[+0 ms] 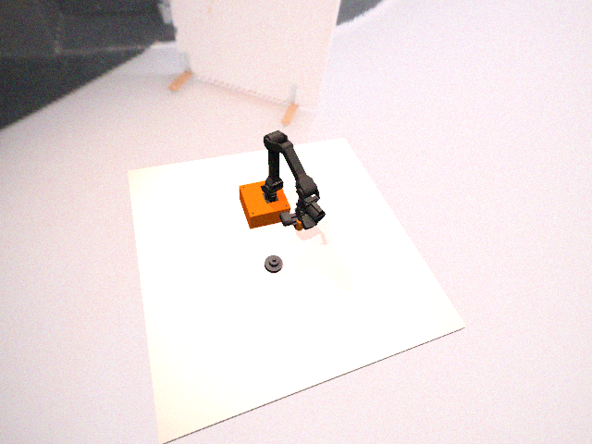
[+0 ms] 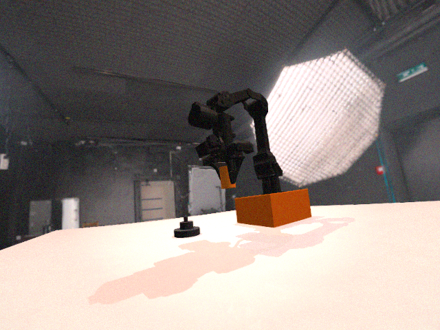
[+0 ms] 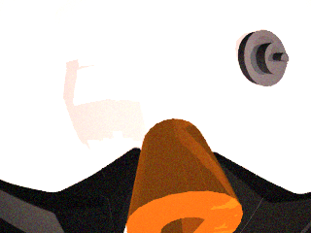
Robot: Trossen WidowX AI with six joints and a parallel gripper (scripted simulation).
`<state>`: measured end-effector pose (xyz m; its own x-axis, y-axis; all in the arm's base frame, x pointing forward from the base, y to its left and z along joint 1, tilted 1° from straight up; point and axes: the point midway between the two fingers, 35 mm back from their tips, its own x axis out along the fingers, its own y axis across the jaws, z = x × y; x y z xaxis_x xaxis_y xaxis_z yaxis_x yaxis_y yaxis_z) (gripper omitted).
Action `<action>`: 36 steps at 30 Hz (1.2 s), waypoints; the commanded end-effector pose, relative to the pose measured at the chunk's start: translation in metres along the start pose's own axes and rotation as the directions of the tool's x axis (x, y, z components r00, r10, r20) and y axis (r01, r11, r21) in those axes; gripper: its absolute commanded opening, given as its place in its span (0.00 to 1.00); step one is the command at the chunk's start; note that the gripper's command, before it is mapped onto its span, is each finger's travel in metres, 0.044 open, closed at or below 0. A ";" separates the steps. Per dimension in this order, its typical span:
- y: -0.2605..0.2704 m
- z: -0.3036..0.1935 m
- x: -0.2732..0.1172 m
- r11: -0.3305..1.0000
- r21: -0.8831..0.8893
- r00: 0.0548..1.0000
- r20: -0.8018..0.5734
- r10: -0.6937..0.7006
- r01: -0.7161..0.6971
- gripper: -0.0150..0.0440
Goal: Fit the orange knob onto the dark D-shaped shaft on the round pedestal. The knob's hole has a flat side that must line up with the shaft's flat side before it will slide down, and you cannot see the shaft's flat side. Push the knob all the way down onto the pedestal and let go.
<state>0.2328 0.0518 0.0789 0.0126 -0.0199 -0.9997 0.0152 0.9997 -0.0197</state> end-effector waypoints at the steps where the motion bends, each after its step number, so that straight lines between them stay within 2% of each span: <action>1: -0.006 0.011 -0.001 1.000 -0.002 1.000 0.015 0.000 0.000 0.25; 36: -0.085 0.063 0.025 1.000 0.008 1.000 0.016 -0.005 0.005 0.25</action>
<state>0.2879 -0.0258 0.0559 0.0126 -0.0234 -0.9996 0.0277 0.9994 -0.0230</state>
